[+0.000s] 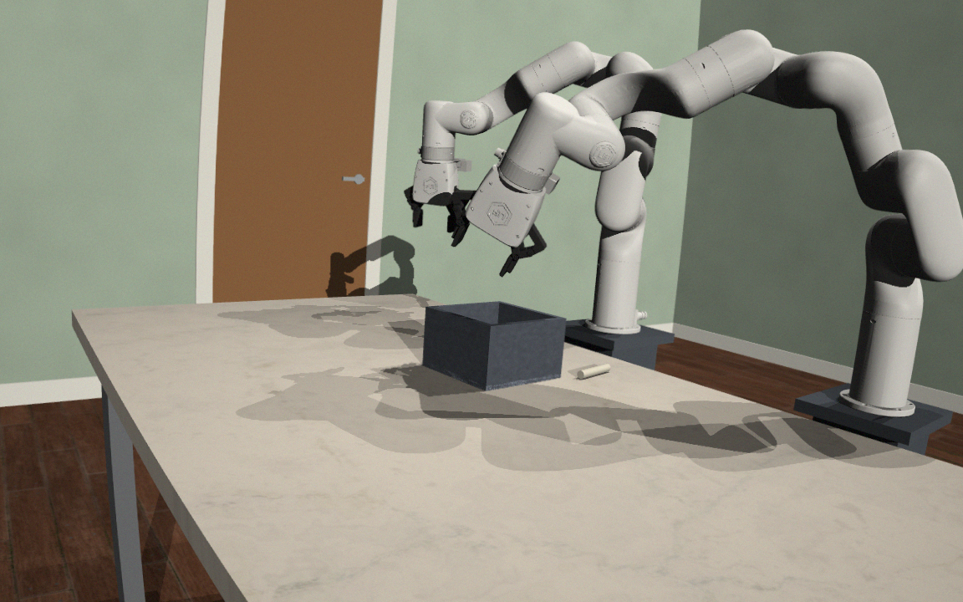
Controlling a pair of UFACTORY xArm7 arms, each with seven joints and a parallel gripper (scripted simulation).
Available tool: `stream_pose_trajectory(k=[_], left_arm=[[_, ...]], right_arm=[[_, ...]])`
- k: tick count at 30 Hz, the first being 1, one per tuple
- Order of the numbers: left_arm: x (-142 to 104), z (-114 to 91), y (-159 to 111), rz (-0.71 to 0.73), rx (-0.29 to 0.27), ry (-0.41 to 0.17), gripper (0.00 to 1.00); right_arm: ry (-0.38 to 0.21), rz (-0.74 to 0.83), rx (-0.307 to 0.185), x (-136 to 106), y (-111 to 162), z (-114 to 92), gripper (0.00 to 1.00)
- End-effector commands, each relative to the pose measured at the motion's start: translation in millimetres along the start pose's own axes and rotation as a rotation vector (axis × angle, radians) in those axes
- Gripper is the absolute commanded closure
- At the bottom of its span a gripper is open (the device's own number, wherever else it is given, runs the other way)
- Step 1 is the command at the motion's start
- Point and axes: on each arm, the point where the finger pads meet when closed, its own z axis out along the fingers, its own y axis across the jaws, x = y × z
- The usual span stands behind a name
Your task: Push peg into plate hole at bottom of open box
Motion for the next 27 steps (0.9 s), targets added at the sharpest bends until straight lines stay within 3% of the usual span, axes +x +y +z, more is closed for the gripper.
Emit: stream_pose_trajectory(k=[1, 20, 23, 27], left_arm=[[0.8, -2.4, -2.8, 0.003, 0.006, -0.001, 0.00], [0.2, -2.7, -2.7, 0.001, 0.006, -0.002, 0.00], [-3.8, -5.0, -2.0, -0.010, 0.006, -0.005, 0.00], [-18.7, -13.6, 0.9, -0.049, 0.009, -0.020, 0.00]], right_arm=[[-0.001, 0.000, 0.004, -0.1, -1.3, -1.7, 0.00], [-0.002, -0.022, 0.005, -5.2, -0.3, -1.9, 0.00], [-0.006, -0.152, 0.011, -34.6, 6.5, -2.6, 0.00], [-0.015, -0.435, 0.023, -100.5, 30.5, -4.4, 0.00]])
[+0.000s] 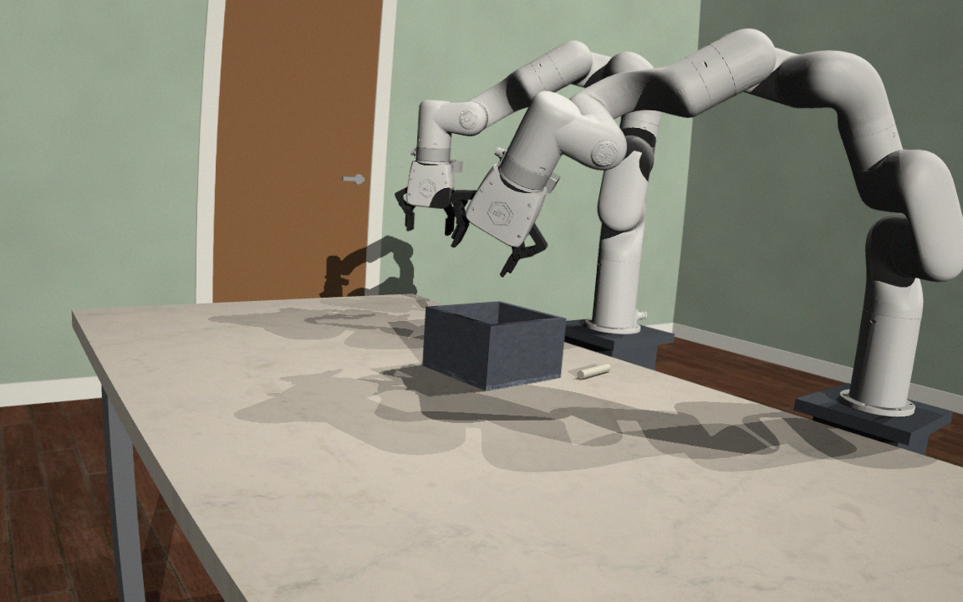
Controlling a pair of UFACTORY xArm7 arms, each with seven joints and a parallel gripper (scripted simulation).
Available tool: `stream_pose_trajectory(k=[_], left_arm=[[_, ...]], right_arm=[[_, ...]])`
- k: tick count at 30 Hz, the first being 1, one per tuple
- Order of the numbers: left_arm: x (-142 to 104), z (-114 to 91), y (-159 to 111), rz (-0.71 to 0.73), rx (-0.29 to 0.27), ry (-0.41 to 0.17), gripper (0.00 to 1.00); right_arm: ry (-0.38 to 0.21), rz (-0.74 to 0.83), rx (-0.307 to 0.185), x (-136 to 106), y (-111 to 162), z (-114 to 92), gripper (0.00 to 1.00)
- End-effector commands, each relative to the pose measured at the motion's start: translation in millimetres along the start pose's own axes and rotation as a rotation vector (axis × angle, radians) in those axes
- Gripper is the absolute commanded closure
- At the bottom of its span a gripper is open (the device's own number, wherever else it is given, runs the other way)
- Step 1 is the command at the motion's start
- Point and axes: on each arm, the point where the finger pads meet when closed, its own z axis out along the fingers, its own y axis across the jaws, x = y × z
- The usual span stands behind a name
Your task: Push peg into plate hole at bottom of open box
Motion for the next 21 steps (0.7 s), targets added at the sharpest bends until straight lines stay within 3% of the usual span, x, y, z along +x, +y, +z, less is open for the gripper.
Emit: stream_pose_trajectory(k=[1, 5, 7, 8, 13, 21], left_arm=[[-16.6, -12.2, 0.1, -0.042, 0.009, -0.018, 0.00], [-49.7, -32.0, 7.7, -0.134, 0.015, -0.049, 0.00], [-49.7, -32.0, 7.7, -0.134, 0.015, -0.049, 0.00], [-60.4, -38.7, 10.6, -0.164, 0.017, -0.060, 0.00], [-124.0, -81.4, 33.9, -0.356, 0.034, -0.122, 0.00], [-162.8, -110.5, 53.7, -0.484, 0.047, -0.162, 0.00]], right_arm=[[-0.012, -0.279, 0.017, -69.7, 7.9, -3.4, 0.00], [-0.020, -0.531, 0.029, -123.9, 24.9, -4.9, 0.00], [-0.020, -0.531, 0.029, -123.9, 24.9, -4.9, 0.00], [-0.024, -0.695, 0.037, -157.5, 39.7, -5.9, 0.00], [-0.028, -0.854, 0.045, -190.7, 57.8, -6.8, 0.00], [-0.034, -1.097, 0.057, -238.2, 90.8, -8.1, 0.00]])
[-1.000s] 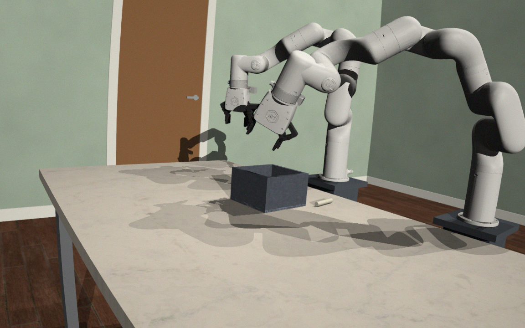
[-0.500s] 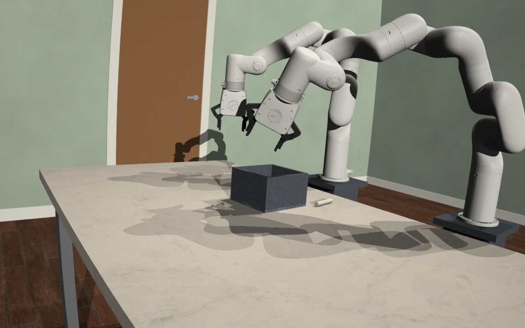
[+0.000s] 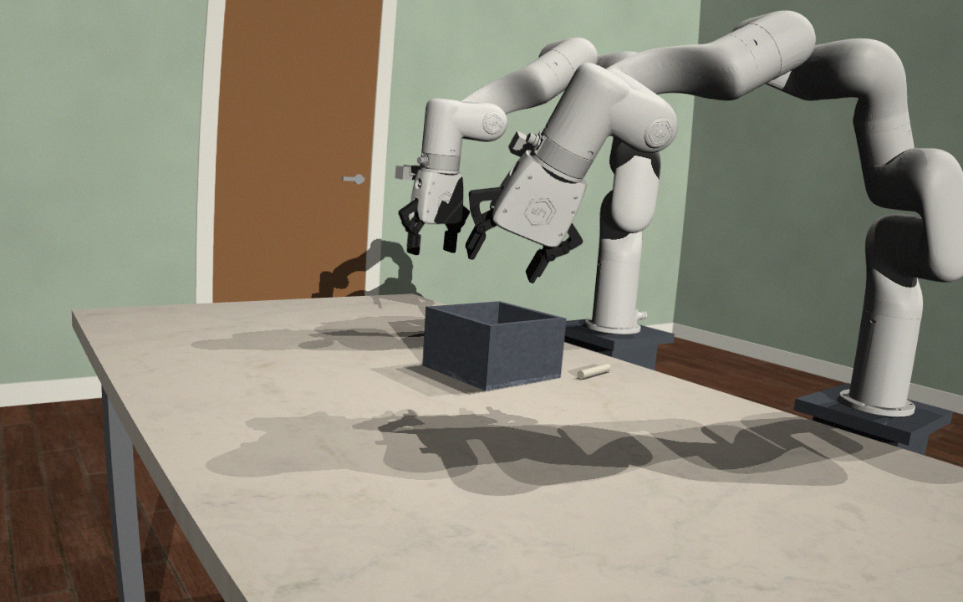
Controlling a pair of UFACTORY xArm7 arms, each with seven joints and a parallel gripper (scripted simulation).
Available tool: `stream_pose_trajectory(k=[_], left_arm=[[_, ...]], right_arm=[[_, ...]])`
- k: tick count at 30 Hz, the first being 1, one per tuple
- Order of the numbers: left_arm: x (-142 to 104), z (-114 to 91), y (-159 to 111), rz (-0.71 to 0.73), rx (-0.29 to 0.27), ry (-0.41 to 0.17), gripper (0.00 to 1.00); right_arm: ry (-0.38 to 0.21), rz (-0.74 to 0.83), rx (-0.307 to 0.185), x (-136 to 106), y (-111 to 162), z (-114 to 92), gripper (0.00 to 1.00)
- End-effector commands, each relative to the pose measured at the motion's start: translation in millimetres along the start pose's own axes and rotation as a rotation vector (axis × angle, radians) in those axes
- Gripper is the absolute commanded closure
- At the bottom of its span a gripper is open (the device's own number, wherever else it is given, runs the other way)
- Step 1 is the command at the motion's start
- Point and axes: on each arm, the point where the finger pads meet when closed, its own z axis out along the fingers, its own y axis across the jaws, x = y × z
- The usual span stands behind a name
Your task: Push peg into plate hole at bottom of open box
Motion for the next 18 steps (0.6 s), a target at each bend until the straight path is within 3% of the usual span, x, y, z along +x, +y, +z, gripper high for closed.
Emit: stream_pose_trajectory(k=[1, 3, 4, 18], left_arm=[[-16.2, -11.4, -1.8, -0.046, 0.009, -0.016, 0.00], [-16.2, -11.4, -1.8, -0.046, 0.009, -0.016, 0.00], [-28.2, -17.5, -1.3, -0.080, 0.012, -0.025, 0.00], [-85.2, -48.1, 5.3, -0.244, 0.031, -0.072, 0.00]], right_arm=[[-0.003, -0.108, 0.010, -22.9, -11.7, -1.4, 0.00], [-0.003, -0.108, 0.010, -22.9, -11.7, -1.4, 0.00], [-0.004, -0.163, 0.013, -35.4, -15.8, -1.4, 0.00], [-0.010, -0.433, 0.026, -98.8, -30.3, -1.6, 0.00]])
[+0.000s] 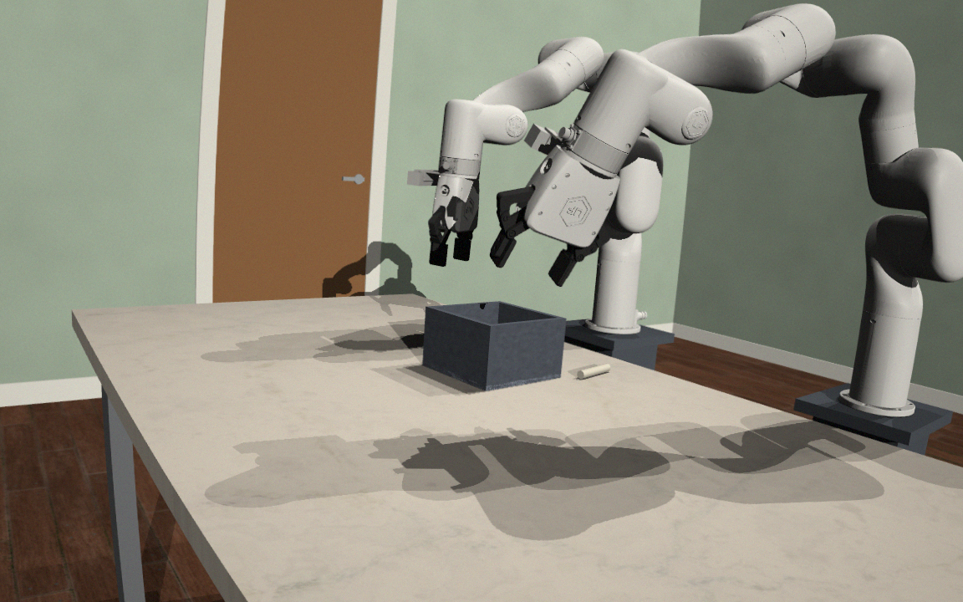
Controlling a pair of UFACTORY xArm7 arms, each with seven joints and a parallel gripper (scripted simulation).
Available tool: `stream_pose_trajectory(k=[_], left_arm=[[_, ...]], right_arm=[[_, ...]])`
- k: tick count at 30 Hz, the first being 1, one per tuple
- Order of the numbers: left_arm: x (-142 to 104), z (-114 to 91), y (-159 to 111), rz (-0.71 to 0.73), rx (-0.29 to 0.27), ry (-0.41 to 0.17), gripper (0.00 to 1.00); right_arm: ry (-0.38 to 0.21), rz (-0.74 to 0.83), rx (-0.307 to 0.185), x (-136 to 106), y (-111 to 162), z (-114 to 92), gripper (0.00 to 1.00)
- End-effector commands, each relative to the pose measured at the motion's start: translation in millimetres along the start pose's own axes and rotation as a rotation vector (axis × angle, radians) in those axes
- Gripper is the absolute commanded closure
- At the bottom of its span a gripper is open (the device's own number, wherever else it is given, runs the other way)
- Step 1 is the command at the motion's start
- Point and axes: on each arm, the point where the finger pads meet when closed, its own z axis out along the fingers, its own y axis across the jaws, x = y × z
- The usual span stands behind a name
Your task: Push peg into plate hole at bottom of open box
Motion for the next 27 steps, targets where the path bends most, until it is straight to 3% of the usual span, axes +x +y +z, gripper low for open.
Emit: stream_pose_trajectory(k=[1, 17, 19, 20, 27], left_arm=[[-12.1, -8.8, -3.0, -0.035, 0.010, -0.010, 0.00], [-84.0, -44.3, -1.3, -0.244, 0.037, -0.065, 0.00], [-84.0, -44.3, -1.3, -0.244, 0.037, -0.065, 0.00], [-96.5, -50.8, 0.0, -0.281, 0.042, -0.074, 0.00], [-123.6, -65.1, 4.1, -0.363, 0.053, -0.094, 0.00]], right_arm=[[0.001, -0.062, 0.007, -11.9, -9.3, -1.4, 0.00], [-0.007, -0.391, 0.023, -84.3, -42.8, -0.7, 0.00], [-0.007, -0.391, 0.023, -84.3, -42.8, -0.7, 0.00], [-0.008, -0.448, 0.026, -97.6, -47.3, -0.6, 0.00], [-0.011, -0.575, 0.033, -127.4, -55.9, -0.4, 0.00]])
